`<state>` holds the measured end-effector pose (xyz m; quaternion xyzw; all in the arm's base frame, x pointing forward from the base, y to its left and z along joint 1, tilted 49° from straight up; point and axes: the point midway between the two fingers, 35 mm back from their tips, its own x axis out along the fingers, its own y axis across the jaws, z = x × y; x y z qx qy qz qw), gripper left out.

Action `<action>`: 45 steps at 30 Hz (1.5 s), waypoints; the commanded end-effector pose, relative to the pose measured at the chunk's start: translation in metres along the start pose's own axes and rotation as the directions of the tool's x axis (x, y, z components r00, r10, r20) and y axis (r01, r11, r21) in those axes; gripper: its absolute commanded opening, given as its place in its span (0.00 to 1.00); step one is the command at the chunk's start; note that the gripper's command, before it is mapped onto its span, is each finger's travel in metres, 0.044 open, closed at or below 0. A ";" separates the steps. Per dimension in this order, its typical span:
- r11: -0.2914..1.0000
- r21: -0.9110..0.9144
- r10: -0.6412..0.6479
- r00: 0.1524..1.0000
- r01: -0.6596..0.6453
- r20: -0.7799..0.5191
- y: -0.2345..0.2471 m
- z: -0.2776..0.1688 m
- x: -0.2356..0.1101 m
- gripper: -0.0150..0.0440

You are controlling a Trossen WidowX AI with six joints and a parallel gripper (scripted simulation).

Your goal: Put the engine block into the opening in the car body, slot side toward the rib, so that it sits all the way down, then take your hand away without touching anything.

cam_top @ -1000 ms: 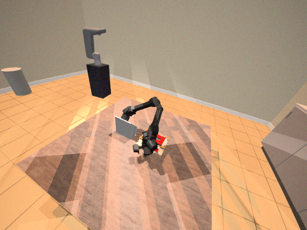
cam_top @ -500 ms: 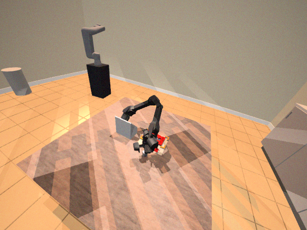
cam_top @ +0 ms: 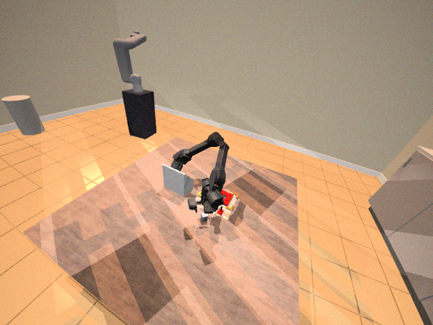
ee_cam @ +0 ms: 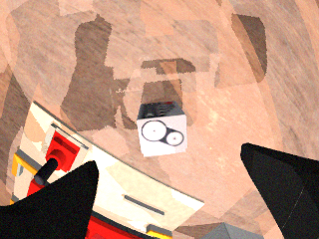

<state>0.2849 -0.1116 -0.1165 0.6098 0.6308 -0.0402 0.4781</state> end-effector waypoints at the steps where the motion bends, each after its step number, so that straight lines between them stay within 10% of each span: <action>1: 1.000 -0.012 -0.005 1.000 0.005 0.007 0.003 0.003 -0.004 1.00; 45: 1.000 -0.012 -0.002 1.000 0.002 0.004 0.003 0.003 0.065 1.00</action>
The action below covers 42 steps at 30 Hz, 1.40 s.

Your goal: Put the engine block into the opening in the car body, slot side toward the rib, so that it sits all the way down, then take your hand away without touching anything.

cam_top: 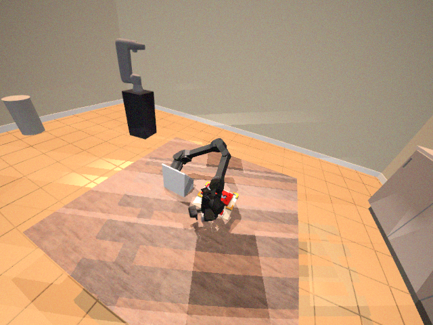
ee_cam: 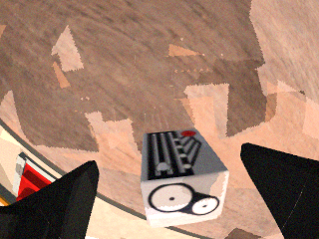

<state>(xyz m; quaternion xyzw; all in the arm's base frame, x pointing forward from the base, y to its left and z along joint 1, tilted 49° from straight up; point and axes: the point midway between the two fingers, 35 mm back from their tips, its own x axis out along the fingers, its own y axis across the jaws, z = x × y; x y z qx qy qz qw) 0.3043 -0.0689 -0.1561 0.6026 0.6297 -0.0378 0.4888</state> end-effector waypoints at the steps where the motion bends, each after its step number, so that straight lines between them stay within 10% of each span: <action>1: 1.000 0.011 0.003 1.000 -0.003 -0.008 -0.002 -0.003 0.005 0.96; 11: 1.000 0.011 0.003 1.000 -0.003 -0.008 -0.002 -0.003 0.005 0.51; 22: 1.000 0.011 0.002 1.000 -0.002 -0.007 -0.002 -0.001 0.000 0.25; 42: 1.000 0.026 -0.007 1.000 0.006 0.006 -0.001 0.007 -0.061 0.25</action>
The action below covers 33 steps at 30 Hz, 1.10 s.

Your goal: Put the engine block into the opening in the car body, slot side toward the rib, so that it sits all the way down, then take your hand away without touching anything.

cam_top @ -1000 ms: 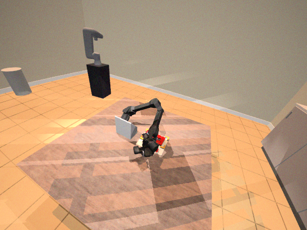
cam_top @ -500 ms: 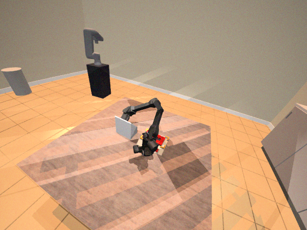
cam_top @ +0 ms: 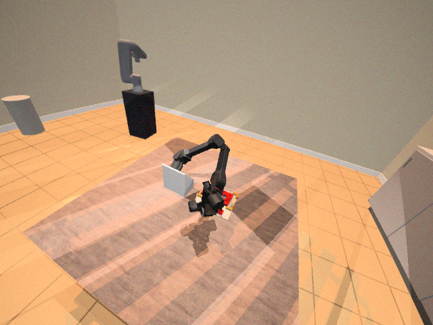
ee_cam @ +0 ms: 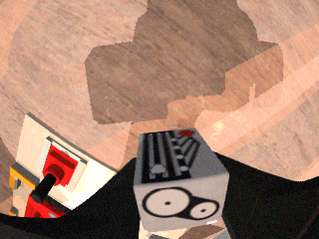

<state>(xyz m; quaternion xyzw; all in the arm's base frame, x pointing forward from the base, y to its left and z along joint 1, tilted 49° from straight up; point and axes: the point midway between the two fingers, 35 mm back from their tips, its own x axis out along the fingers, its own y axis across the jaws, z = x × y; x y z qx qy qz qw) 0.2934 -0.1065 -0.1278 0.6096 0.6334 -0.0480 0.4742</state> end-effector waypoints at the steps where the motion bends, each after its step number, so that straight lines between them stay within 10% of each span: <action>1: 1.000 -0.012 0.000 1.000 0.000 0.016 0.002 0.004 -0.016 0.25; 23: 1.000 -0.026 0.004 1.000 -0.004 0.007 0.000 -0.004 -0.083 0.25; 33: 1.000 -0.026 0.005 1.000 -0.005 0.006 -0.001 -0.006 -0.057 0.25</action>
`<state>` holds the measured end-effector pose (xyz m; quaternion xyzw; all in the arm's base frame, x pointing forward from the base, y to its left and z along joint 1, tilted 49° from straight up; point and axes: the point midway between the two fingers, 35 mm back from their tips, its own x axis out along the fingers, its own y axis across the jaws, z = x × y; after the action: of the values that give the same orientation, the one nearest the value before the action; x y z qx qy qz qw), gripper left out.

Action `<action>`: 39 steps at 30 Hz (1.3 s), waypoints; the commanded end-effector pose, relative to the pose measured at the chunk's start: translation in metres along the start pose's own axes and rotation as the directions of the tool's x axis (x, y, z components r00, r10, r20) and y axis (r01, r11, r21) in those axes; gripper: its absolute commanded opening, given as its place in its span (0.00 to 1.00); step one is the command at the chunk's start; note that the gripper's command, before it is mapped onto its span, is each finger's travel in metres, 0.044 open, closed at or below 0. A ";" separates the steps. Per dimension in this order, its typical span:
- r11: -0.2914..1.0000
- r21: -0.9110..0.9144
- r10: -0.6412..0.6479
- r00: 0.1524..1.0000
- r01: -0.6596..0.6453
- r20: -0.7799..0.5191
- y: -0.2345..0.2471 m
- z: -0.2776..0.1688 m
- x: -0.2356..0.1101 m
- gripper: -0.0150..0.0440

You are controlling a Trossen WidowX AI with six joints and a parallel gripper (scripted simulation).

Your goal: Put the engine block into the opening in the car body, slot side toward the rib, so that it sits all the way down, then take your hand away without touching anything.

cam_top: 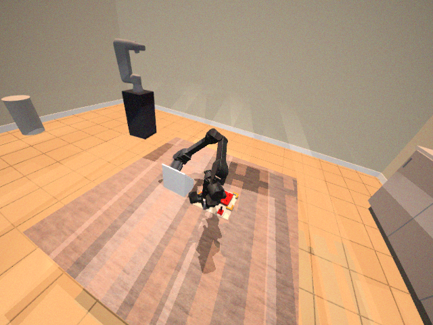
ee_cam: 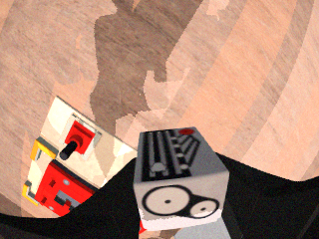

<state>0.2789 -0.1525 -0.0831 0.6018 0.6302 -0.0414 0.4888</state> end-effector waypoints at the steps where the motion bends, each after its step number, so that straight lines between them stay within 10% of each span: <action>1: 1.000 0.007 0.003 1.000 -0.003 -0.008 -0.001 -0.003 0.009 0.25; 39: 1.000 0.012 -0.004 0.754 -0.006 0.657 -0.003 -0.025 0.032 0.25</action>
<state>0.2706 -0.1195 -0.0871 0.5520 0.4192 -0.2482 0.6768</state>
